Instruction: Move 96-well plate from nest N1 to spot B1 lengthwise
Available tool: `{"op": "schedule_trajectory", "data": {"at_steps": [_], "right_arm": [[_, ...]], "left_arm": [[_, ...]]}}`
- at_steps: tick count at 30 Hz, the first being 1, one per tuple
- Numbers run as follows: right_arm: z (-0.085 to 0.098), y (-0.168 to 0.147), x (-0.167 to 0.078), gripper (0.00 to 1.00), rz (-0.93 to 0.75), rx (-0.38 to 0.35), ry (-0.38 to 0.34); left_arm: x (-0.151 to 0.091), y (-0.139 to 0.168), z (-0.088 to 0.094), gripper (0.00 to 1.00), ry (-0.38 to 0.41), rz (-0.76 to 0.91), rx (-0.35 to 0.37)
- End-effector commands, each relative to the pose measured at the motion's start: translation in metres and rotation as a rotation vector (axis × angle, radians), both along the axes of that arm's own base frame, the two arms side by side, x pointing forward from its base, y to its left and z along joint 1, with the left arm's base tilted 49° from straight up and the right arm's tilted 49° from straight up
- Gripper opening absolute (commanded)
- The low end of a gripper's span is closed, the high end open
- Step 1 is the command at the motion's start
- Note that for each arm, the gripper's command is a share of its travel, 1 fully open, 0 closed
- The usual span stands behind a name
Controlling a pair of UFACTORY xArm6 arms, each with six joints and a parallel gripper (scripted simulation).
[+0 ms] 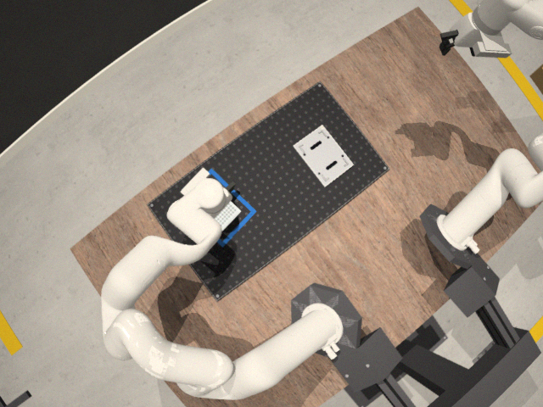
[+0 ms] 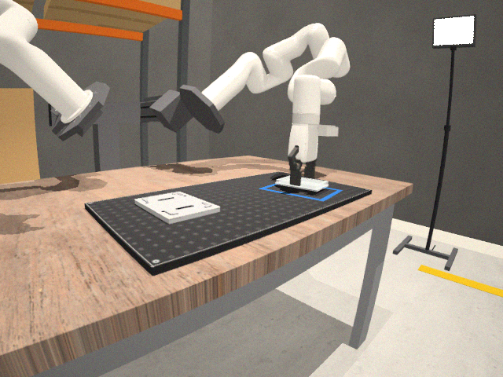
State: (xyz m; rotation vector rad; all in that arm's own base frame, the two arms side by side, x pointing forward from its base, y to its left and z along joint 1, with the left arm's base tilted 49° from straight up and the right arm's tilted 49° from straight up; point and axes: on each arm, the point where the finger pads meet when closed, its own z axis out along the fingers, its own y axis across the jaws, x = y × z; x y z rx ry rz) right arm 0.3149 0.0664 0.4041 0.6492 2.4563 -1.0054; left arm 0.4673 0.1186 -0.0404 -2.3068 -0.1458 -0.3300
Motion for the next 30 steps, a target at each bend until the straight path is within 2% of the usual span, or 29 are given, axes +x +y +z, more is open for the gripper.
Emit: {"op": "schedule_trajectory", "data": {"at_steps": [1, 30], "right_arm": [[0.0004, 0.0004, 0.0002, 1.0, 0.001, 0.001, -0.001], [0.0004, 0.0004, 0.0002, 1.0, 0.001, 0.001, -0.001]], "left_arm": [[0.0008, -0.0008, 0.0006, 0.0, -0.002, -0.001, -0.001], [0.0014, 0.0019, -0.0018, 0.0, -0.002, -0.001, -0.001]]}}
